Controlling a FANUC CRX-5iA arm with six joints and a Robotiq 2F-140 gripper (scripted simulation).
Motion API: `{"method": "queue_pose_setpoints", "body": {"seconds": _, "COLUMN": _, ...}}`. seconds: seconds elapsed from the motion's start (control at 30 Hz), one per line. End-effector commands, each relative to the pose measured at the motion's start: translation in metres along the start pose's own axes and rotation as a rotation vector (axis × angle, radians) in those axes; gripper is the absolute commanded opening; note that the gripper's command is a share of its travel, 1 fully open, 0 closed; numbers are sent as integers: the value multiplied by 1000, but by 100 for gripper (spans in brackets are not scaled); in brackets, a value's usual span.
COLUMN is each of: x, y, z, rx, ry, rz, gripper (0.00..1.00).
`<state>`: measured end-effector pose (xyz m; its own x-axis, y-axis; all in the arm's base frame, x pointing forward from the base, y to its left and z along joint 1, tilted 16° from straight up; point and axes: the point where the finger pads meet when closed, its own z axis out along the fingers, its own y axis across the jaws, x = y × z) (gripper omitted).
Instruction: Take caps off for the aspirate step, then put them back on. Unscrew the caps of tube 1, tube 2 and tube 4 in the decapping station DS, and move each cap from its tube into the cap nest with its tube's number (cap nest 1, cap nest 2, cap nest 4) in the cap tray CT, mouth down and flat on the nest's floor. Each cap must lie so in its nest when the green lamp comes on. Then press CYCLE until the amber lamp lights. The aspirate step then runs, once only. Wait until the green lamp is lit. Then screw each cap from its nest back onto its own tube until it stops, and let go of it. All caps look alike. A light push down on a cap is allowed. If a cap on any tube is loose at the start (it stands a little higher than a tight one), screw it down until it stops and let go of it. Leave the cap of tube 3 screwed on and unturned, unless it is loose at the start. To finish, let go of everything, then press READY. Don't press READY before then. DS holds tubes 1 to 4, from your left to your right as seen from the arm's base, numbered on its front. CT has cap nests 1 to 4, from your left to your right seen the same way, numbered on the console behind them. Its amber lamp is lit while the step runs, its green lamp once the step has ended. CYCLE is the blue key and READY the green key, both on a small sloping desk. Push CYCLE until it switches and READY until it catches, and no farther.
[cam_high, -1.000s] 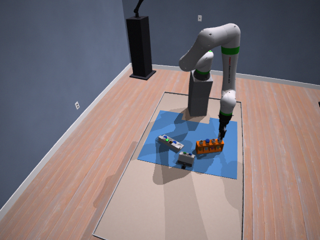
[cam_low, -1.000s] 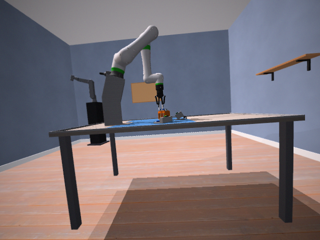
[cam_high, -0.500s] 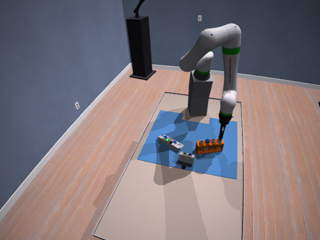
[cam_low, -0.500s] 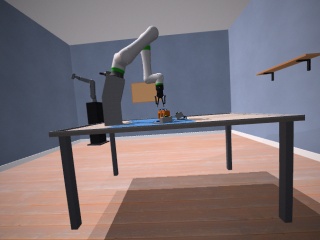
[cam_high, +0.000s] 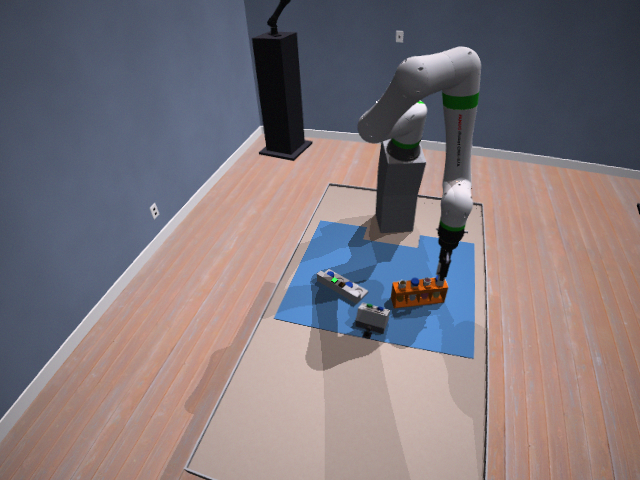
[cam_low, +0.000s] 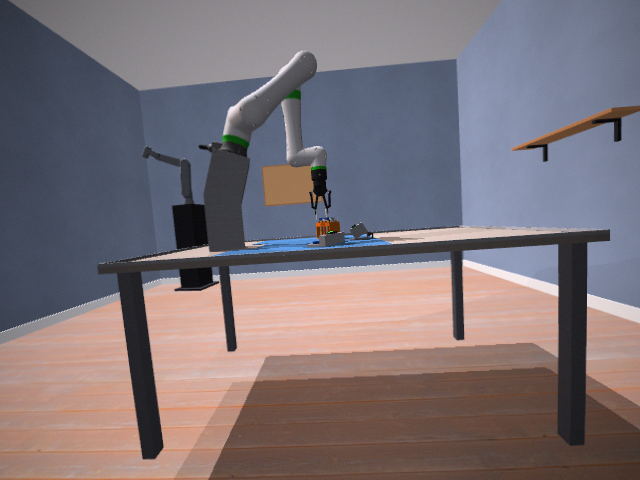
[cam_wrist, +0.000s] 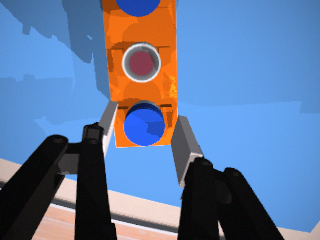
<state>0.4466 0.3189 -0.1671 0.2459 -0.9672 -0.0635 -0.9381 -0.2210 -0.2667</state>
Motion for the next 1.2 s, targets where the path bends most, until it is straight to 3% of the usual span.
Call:
{"method": "queue_pose_setpoints", "body": {"seconds": 0.0, "x": 0, "y": 0, "z": 0, "rx": 4, "ry": -2, "rz": -164, "gripper": 35}}
{"method": "queue_pose_setpoints", "body": {"seconds": 0.13, "x": 0, "y": 0, "z": 0, "rx": 4, "ry": -2, "rz": -244, "gripper": 35}}
{"method": "queue_pose_setpoints", "body": {"seconds": 0.6, "x": 0, "y": 0, "z": 0, "rx": 5, "ry": -1, "rz": -800, "gripper": 35}}
{"method": "queue_pose_setpoints", "body": {"seconds": 0.8, "x": 0, "y": 0, "z": 0, "rx": 5, "ry": -1, "rz": -800, "gripper": 35}}
{"method": "queue_pose_setpoints", "body": {"seconds": 0.83, "x": 0, "y": 0, "z": 0, "rx": 5, "ry": -1, "rz": -800, "gripper": 0}}
{"method": "queue_pose_setpoints", "body": {"seconds": 1.17, "x": 0, "y": 0, "z": 0, "rx": 5, "ry": -1, "rz": -800, "gripper": 0}}
